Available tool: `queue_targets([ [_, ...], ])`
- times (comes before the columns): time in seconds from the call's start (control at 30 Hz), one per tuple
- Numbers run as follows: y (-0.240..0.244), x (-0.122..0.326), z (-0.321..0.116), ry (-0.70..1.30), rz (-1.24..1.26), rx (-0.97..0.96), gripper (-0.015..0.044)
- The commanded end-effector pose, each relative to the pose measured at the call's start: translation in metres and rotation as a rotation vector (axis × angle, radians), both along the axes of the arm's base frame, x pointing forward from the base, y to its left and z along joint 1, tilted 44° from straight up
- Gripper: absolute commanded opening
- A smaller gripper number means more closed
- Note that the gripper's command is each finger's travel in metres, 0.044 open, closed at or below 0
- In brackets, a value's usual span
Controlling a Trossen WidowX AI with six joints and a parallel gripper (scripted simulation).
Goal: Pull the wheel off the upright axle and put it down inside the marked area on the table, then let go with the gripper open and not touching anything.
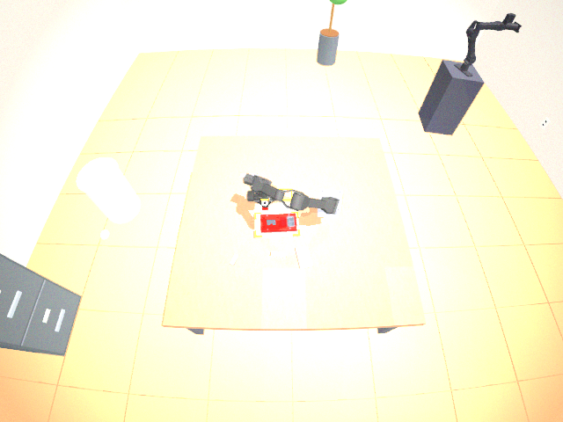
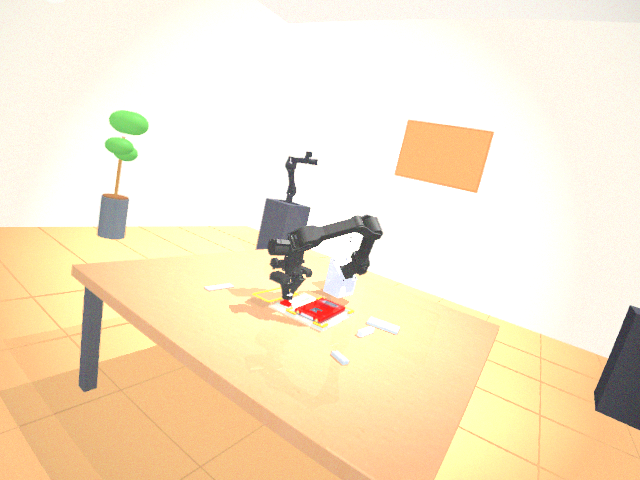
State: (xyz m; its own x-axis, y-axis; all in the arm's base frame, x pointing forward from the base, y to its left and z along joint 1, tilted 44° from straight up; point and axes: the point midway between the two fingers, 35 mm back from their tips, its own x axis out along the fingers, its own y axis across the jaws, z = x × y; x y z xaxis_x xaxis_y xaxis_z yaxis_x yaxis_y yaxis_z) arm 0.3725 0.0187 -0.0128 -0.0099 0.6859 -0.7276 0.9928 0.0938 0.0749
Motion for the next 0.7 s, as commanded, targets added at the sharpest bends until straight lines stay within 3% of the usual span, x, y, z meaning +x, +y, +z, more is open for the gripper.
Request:
queue_targets([
  [0.0,-0.0134,0.0002,0.011,-0.004,-0.026,-0.005,0.0],
  [0.67,-0.018,-0.0001,0.0158,-0.004,-0.028,-0.004,0.0],
])
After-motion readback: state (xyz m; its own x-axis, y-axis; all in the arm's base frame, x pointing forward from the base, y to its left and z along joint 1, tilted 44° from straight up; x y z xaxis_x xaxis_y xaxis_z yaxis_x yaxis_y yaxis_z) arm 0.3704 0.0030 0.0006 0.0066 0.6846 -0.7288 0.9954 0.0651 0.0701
